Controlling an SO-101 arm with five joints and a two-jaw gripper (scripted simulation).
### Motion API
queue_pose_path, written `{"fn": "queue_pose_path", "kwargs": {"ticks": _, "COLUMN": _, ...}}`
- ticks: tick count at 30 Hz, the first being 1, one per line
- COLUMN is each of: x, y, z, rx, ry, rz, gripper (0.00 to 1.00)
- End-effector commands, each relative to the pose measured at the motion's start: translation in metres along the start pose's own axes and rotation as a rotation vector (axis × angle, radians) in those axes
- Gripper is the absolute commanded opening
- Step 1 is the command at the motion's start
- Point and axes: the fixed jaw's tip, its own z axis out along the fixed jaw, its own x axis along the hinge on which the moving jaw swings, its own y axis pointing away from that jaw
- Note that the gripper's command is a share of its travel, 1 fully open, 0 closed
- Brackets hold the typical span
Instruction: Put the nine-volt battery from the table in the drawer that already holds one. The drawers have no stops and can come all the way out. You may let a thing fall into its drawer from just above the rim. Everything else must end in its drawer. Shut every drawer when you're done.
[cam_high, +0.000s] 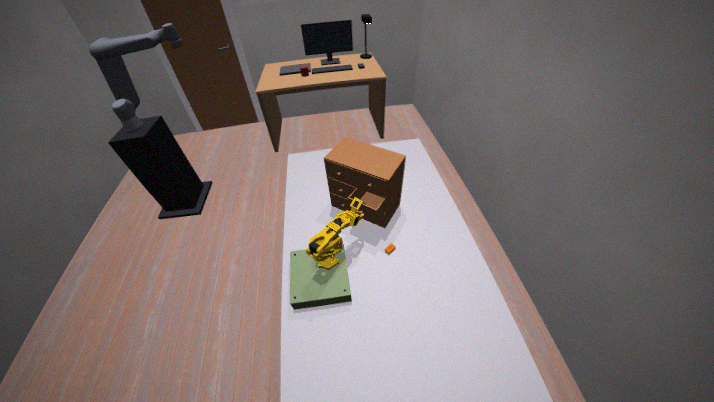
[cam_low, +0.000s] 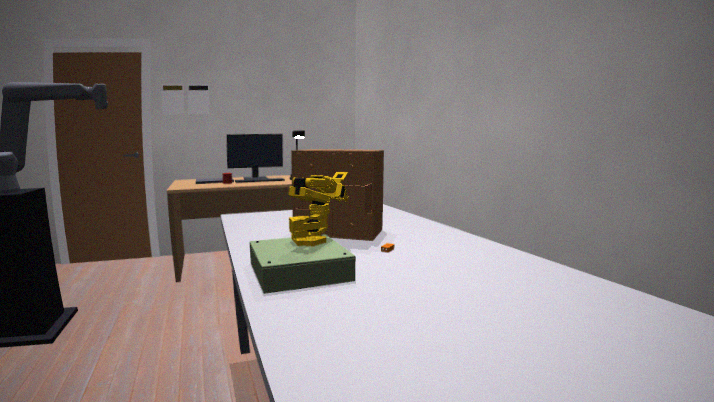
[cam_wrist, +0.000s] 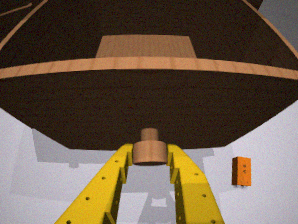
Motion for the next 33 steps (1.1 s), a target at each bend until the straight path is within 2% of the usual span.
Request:
{"fn": "queue_pose_path", "kwargs": {"ticks": 1, "x": -0.0005, "y": -0.0022, "z": -0.0012, "rx": 0.009, "ry": -0.009, "rz": 0.003, "gripper": 0.01}}
{"fn": "queue_pose_path", "kwargs": {"ticks": 15, "x": -0.0005, "y": -0.0022, "z": -0.0012, "rx": 0.009, "ry": -0.009, "rz": 0.003, "gripper": 0.12}}
{"fn": "queue_pose_path", "kwargs": {"ticks": 33, "x": -0.0005, "y": -0.0022, "z": -0.0012, "rx": 0.009, "ry": -0.008, "rz": 0.003, "gripper": 0.21}}
